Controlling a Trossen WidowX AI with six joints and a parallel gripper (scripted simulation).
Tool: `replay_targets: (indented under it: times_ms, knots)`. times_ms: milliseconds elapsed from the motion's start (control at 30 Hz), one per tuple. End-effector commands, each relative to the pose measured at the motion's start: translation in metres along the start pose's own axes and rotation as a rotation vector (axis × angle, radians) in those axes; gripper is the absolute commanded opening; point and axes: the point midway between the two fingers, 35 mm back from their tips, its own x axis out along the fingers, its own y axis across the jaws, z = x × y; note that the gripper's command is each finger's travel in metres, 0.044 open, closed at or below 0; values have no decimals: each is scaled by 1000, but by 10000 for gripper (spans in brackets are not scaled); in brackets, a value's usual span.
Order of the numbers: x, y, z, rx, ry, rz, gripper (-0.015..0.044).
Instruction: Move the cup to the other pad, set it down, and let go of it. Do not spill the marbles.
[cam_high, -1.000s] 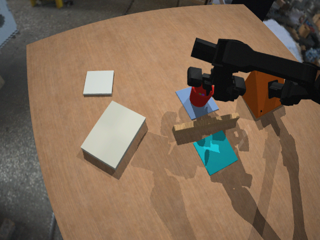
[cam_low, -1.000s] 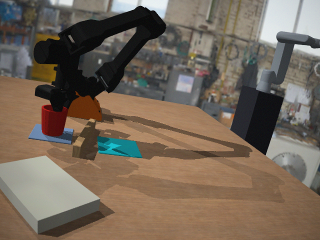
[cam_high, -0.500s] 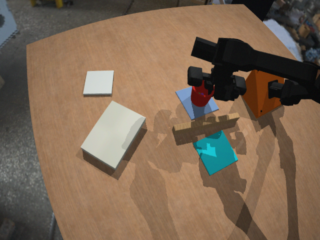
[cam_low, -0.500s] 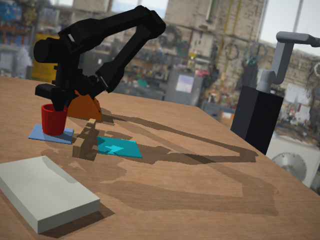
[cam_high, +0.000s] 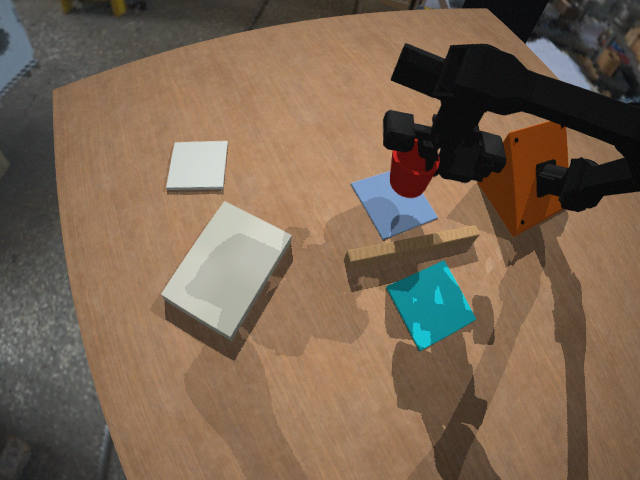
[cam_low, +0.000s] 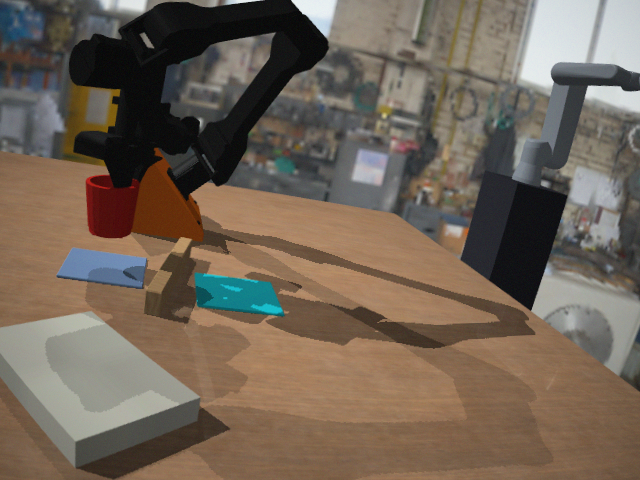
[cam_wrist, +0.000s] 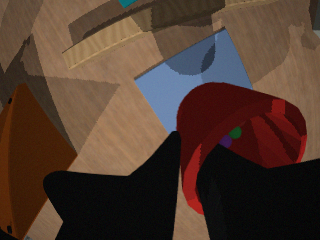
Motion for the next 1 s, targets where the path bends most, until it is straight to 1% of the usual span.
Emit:
replay_targets:
  times_ms: [0,667,967]
  knots:
    - [-6,0,0,-9,7,-6,0]
    - [-4,1,0,-2,1,-2,0]
    - [-4,6,16,-5,4,-3,0]
